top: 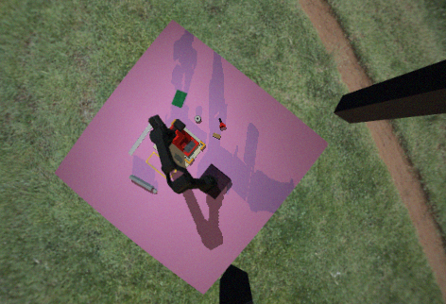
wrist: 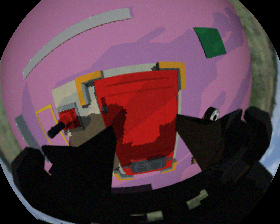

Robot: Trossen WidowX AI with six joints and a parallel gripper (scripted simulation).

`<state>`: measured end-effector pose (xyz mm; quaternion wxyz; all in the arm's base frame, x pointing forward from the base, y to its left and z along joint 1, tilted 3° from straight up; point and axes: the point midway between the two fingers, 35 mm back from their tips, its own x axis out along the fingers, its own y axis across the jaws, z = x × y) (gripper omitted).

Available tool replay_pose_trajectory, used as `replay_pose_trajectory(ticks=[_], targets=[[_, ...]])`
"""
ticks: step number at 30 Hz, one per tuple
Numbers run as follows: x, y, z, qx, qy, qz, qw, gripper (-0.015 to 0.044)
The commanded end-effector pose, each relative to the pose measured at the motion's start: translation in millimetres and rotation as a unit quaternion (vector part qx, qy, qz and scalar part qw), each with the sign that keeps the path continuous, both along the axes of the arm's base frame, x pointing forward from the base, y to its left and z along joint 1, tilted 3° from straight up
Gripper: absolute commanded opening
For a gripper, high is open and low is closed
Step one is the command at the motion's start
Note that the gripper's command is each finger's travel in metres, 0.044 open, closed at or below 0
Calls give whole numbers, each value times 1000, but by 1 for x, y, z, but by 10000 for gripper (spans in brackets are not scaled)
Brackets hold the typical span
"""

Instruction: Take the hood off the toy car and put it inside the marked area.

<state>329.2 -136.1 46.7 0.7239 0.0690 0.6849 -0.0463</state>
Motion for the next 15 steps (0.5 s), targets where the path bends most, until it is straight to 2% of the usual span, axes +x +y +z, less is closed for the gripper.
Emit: replay_pose_trajectory(ticks=[1, 7, 15], targets=[[0, 0, 2, -1, 1, 0, 1000, 144], [0, 0, 6, -1, 1, 0, 1000, 0], [-1, -1, 11, -1, 1, 0, 1000, 0]])
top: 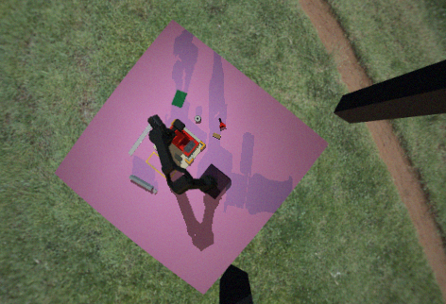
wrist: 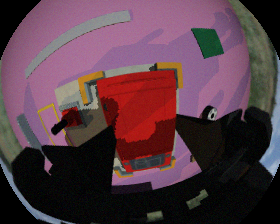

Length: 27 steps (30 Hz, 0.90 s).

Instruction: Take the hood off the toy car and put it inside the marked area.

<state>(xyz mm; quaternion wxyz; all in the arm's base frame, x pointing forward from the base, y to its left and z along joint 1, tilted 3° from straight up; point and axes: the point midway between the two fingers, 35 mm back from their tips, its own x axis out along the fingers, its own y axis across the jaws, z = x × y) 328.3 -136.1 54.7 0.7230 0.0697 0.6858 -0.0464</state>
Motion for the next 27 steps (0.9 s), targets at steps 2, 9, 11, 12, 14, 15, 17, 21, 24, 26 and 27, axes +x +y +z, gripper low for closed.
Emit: replay_pose_trajectory(ticks=[2, 9, 11, 12, 14, 15, 17, 21, 24, 26, 27], targets=[[0, -1, 4, -1, -1, 1, 1000, 0], [0, -1, 9, -1, -1, 1, 1000, 0], [0, -1, 10, -1, -1, 1, 1000, 0], [0, -1, 11, -1, -1, 1, 1000, 0], [0, -1, 12, -1, -1, 1, 1000, 0], [0, -1, 13, -1, -1, 1, 1000, 0], [0, -1, 14, -1, -1, 1, 1000, 0], [0, -1, 16, -1, -1, 1, 1000, 0], [-1, -1, 18, -1, -1, 1, 1000, 0], [-1, -1, 22, -1, -1, 1, 1000, 0], [-1, -1, 25, -1, -1, 1, 1000, 0]])
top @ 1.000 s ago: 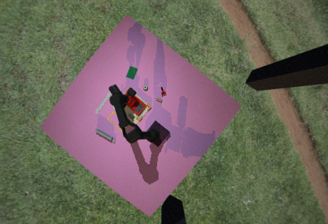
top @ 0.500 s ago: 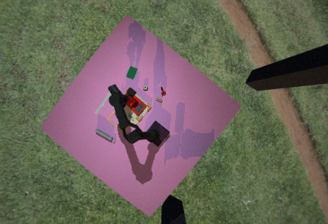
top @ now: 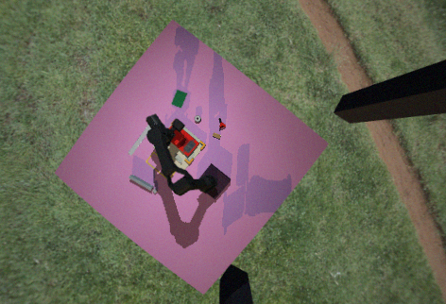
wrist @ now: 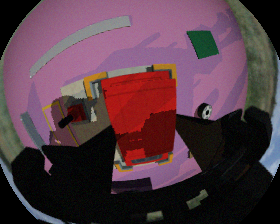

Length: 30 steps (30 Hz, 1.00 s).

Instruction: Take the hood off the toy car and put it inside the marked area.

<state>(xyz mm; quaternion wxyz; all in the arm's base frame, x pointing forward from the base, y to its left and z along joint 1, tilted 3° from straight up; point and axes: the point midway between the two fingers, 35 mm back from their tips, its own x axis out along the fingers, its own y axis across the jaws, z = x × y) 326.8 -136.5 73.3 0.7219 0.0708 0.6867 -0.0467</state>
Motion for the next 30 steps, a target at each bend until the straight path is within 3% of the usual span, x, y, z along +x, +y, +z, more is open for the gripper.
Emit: replay_pose_trajectory(ticks=[1, 9, 13, 30], targets=[[1, -1, 10, -1, -2, 1, 1000, 0], [-2, -2, 43, -1, -2, 1, 1000, 0], [0, 1, 40, -1, -2, 0, 1000, 0], [12, 82, 45, 2, -2, 1, 1000, 0]])
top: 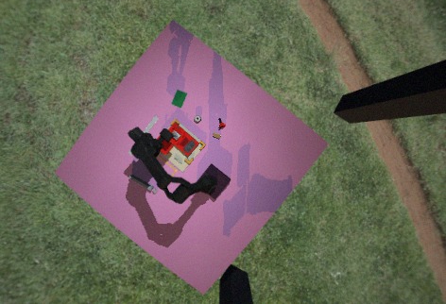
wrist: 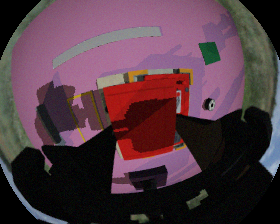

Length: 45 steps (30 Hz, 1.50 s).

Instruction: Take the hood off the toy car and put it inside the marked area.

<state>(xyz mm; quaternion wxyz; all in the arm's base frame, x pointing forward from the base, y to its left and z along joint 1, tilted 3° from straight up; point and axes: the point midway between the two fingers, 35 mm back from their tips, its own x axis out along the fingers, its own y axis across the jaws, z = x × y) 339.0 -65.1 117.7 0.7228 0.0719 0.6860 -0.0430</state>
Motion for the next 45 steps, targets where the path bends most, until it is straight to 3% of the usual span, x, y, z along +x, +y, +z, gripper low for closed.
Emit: replay_pose_trajectory(ticks=[1, 30, 45], targets=[[0, 16, 1, -2, -1, -1, 1000, 0], [-24, 147, 9, 5, -1, 0, 1000, 0], [-24, 151, 1, 5, -1, 0, 1000, 0]])
